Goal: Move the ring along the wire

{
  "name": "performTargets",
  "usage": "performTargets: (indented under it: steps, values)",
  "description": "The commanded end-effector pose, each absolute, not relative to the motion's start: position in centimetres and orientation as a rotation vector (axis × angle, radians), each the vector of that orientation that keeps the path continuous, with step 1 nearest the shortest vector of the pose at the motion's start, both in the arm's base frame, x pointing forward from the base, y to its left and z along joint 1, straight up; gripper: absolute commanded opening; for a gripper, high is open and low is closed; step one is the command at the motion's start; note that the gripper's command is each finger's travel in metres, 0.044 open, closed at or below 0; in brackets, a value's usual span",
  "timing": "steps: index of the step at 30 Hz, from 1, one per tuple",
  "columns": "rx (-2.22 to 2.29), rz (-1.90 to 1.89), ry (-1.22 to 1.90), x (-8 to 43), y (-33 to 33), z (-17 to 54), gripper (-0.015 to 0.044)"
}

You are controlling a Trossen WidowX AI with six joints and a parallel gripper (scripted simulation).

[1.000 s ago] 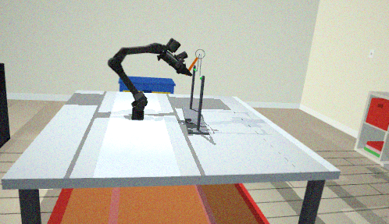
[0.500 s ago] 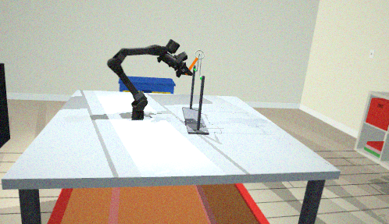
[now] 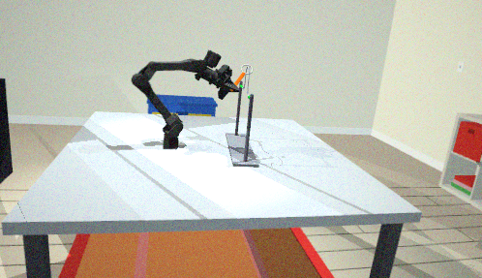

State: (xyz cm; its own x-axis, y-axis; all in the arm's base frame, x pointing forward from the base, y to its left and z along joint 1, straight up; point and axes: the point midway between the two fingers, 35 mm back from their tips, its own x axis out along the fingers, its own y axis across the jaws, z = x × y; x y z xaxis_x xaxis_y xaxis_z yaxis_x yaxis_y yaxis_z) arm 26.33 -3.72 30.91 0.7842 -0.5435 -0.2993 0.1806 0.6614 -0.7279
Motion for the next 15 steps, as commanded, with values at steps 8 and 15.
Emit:
performTargets:
  steps: [8, 15]
  values:
    - [-0.942, -0.489, 0.512, 26.1, -4.5, 31.7, -0.0150]
    - [-1.062, -0.520, 0.498, 26.1, -4.8, 32.2, -0.0150]
